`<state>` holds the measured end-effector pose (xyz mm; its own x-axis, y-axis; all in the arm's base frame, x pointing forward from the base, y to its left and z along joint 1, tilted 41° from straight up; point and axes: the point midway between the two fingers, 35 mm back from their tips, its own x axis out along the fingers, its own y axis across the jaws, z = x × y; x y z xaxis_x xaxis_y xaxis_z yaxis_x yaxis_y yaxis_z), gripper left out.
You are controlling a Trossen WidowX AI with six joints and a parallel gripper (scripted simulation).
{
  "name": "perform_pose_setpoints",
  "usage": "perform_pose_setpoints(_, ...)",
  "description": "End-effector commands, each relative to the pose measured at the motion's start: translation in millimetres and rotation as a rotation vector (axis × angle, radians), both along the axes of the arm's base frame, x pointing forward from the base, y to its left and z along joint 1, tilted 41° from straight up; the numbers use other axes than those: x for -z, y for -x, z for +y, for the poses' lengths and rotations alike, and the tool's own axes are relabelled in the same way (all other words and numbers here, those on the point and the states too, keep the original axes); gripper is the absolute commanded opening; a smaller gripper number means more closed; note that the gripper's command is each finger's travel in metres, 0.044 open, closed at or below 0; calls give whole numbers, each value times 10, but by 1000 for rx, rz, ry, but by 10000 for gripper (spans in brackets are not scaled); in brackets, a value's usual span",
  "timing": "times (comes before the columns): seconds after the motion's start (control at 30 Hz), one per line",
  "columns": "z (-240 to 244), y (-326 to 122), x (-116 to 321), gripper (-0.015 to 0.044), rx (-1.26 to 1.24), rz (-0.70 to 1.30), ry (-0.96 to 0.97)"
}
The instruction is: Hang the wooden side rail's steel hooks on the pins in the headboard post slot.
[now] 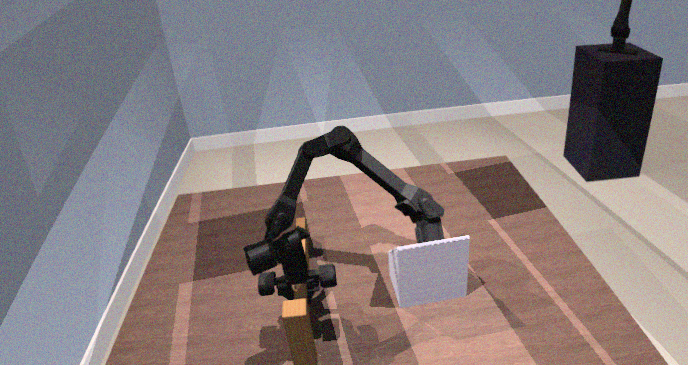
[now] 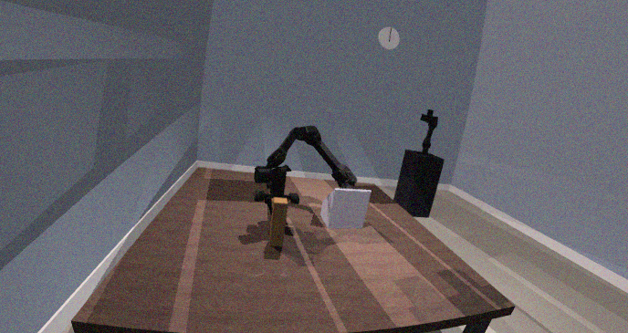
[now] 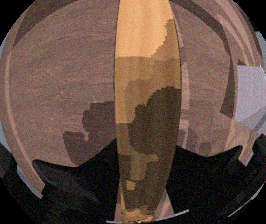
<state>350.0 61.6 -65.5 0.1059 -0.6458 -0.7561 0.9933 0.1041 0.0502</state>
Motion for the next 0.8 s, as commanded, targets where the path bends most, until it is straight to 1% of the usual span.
perform_pose_setpoints(0.0,50,-6,-4,0,-7,-5,-6)
perform_pose_setpoints(0.77,56,11,24,0,-7,-5,-6)
